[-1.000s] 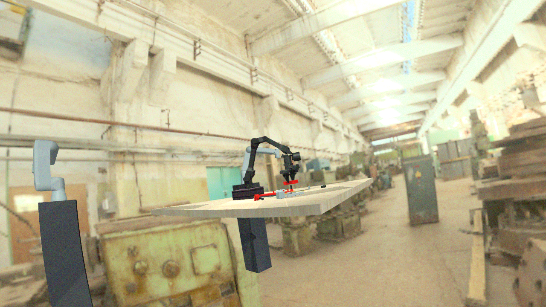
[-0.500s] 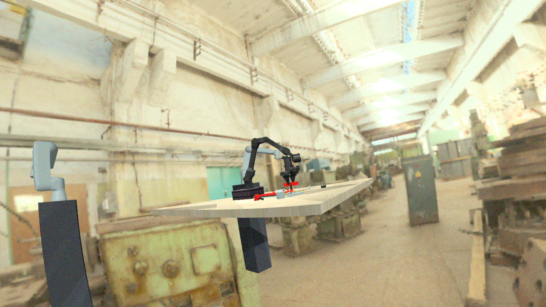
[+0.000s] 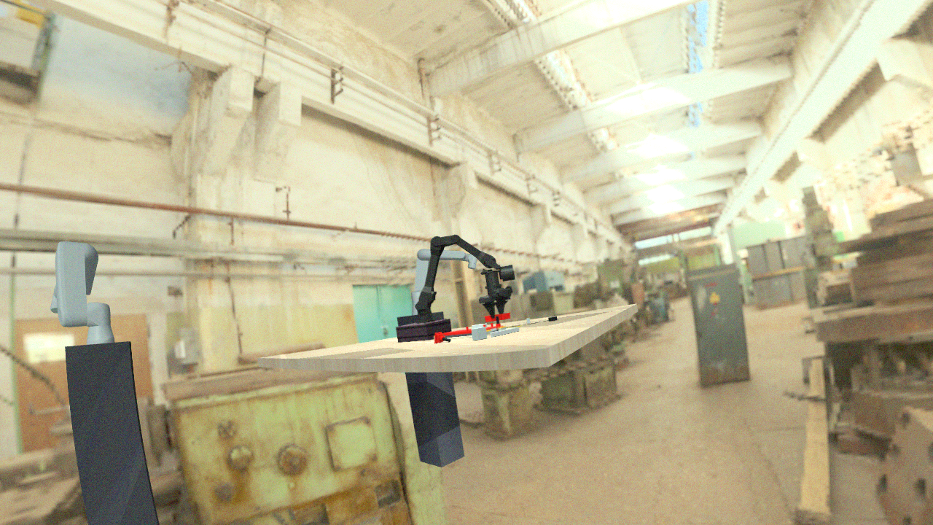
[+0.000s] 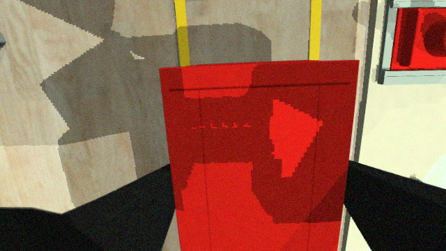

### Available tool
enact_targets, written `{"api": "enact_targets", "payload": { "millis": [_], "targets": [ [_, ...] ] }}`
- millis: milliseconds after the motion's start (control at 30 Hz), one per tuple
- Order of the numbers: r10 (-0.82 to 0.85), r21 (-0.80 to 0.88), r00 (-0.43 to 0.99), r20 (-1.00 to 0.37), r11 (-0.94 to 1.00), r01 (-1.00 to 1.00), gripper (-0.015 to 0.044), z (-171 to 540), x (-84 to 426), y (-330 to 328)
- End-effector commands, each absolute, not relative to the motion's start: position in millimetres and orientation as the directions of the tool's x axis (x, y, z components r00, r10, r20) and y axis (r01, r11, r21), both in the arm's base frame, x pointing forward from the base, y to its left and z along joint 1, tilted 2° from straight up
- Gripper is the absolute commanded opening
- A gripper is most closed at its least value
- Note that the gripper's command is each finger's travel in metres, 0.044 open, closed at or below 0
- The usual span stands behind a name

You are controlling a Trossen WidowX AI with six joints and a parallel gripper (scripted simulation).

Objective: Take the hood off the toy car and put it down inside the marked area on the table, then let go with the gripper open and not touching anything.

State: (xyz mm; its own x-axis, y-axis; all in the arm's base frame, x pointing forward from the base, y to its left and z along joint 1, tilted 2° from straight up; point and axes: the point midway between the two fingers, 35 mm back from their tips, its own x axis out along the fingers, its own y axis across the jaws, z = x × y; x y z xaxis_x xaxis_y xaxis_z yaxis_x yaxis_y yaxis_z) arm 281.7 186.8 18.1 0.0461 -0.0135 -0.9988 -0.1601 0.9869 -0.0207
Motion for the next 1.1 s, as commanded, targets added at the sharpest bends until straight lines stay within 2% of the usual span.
{"api": "enact_targets", "payload": {
  "millis": [0,1067],
  "targets": [
    [-0.018,-0.025,0.043,-0.999,0.987,-0.161,0.0000,14,280,185],
    [-0.018,-0.025,0.043,-0.999,0.987,-0.161,0.0000,-7,280,184]
  ]
}}
